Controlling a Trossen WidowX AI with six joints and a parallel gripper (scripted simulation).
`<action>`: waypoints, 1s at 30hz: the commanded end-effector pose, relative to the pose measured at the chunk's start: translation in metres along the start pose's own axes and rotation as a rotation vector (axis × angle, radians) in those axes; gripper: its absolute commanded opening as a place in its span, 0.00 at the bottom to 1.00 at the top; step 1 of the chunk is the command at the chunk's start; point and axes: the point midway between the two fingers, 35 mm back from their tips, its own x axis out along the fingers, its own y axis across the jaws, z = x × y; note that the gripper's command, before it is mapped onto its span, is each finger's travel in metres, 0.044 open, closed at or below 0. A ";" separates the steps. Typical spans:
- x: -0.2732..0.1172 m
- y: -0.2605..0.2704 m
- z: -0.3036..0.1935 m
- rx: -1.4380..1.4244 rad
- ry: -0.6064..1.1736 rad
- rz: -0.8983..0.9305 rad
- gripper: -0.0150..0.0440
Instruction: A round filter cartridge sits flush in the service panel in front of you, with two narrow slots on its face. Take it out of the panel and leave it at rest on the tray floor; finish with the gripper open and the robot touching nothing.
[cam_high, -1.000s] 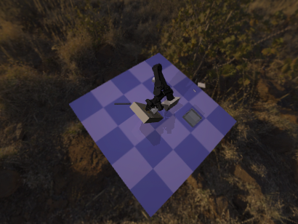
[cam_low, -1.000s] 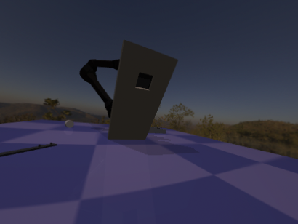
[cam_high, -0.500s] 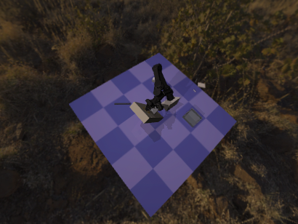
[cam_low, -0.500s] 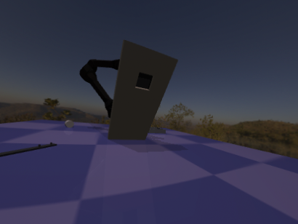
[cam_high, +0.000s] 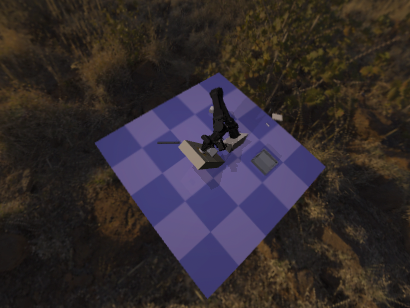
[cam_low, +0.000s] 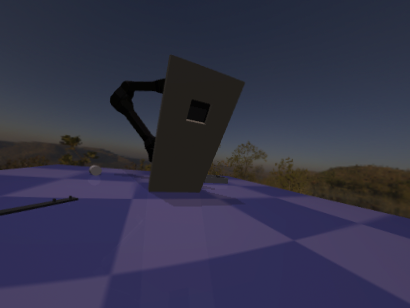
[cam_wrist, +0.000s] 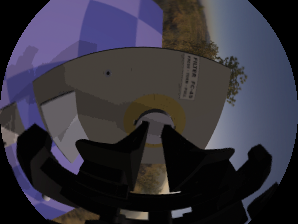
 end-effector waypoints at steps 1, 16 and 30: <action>-0.019 0.000 0.004 0.001 -0.016 -0.001 0.25; -0.060 0.001 -0.001 0.011 -0.009 -0.001 0.25; -0.055 0.042 -0.003 0.010 -0.009 -0.001 0.25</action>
